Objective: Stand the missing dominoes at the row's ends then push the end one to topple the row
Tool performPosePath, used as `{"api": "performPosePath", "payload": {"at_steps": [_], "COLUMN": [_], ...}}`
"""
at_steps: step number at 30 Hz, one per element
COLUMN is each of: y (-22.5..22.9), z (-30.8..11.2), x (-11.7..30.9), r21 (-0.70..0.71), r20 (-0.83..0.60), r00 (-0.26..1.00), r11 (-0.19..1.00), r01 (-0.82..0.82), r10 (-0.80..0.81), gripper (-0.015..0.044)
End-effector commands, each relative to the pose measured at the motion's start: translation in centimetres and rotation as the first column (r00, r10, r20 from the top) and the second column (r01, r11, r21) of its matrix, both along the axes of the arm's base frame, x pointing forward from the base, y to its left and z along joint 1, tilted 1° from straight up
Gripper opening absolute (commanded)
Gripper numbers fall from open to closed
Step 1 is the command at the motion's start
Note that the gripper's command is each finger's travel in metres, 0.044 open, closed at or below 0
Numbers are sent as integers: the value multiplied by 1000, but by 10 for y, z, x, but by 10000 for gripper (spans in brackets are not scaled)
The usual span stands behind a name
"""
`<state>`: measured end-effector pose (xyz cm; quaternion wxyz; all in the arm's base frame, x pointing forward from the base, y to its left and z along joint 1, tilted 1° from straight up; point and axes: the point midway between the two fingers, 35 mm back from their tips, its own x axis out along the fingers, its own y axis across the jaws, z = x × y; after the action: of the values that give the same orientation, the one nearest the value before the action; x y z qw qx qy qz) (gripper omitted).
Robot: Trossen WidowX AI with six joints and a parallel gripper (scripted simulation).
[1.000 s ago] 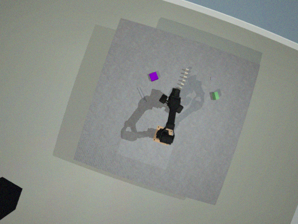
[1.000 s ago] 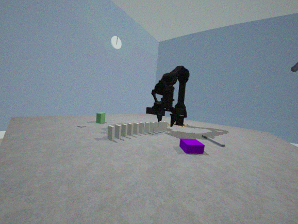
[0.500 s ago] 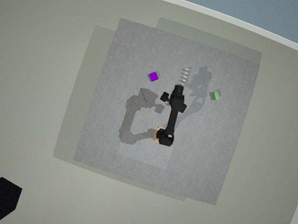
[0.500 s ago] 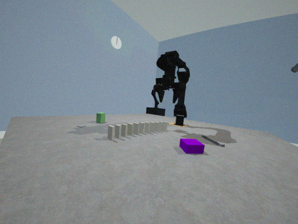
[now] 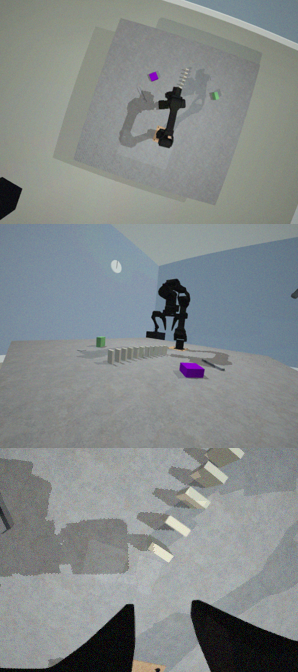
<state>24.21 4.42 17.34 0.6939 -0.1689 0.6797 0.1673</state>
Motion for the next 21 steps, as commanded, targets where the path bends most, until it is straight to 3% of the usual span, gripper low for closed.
{"api": "performPosePath", "payload": {"at_steps": [1, 3, 5, 21], "y": [2, 2, 2, 2], "z": [-26, -34, -37, -37], "x": [-18, -22, -24, -24], "r21": [-20, -25, -26, -26], "r20": [9, 5, 3, 3], "r00": [755, 627, 576, 576], "r11": [755, 627, 576, 576], "r01": [-655, -779, -817, -817], "r10": [655, 779, 817, 817], "gripper": [46, 0, 0, 0]}}
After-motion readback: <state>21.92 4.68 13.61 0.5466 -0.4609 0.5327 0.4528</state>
